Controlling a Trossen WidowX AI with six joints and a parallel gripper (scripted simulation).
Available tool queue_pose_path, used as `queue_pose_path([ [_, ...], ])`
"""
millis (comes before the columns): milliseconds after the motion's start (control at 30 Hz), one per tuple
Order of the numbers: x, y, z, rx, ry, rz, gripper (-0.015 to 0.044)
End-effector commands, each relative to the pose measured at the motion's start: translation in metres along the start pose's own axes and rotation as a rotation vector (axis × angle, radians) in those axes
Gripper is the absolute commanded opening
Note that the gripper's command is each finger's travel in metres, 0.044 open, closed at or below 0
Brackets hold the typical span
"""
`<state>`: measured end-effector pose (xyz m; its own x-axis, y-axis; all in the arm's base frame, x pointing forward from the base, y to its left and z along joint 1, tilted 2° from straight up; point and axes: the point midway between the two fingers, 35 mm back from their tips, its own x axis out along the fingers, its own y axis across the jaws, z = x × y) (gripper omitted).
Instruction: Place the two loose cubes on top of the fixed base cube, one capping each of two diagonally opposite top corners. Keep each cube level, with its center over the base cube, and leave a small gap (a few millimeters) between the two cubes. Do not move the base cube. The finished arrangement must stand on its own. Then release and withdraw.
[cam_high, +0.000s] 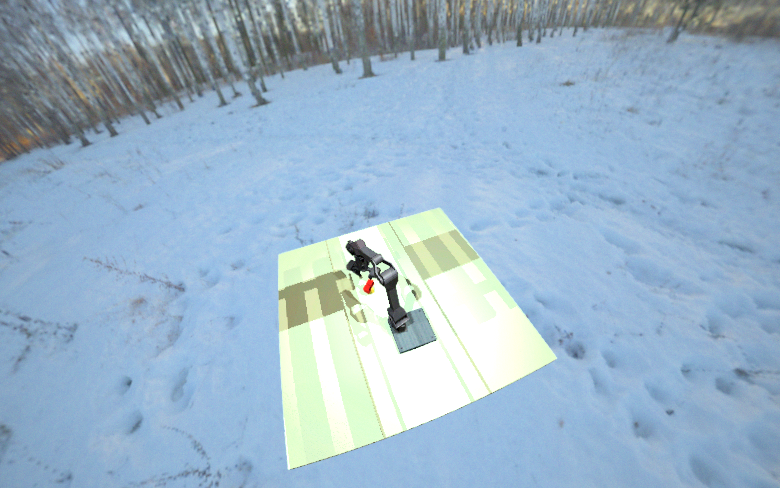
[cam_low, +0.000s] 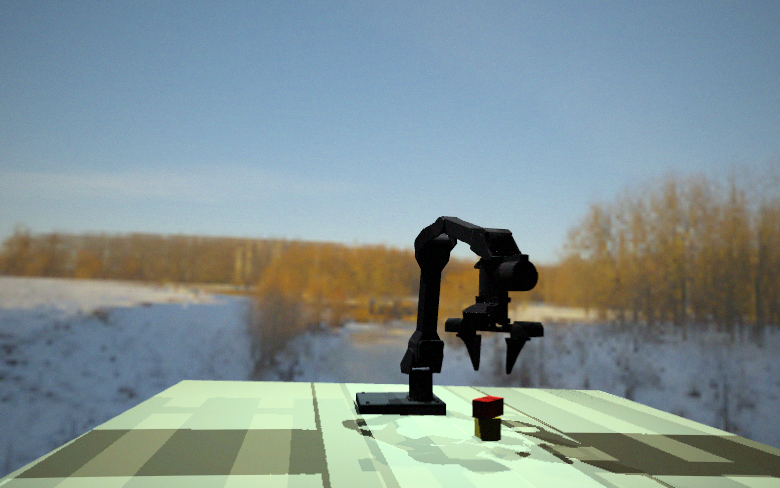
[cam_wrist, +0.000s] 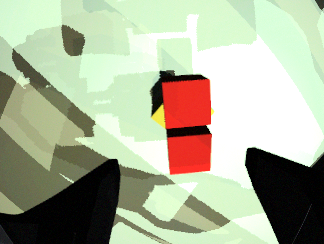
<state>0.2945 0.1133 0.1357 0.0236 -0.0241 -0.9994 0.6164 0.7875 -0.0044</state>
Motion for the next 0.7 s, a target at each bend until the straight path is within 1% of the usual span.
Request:
queue_pose_path([
  [0,-0.001,0.025,-0.049,-0.021,0.006,0.001,0.04],
  [100,-0.002,0.039,-0.094,-0.021,0.01,0.002,0.04],
  [167,-0.002,0.043,-0.115,-0.022,0.012,0.002,0.04],
  [667,-0.002,0.044,-0.118,-0.022,0.012,0.002,0.04],
])
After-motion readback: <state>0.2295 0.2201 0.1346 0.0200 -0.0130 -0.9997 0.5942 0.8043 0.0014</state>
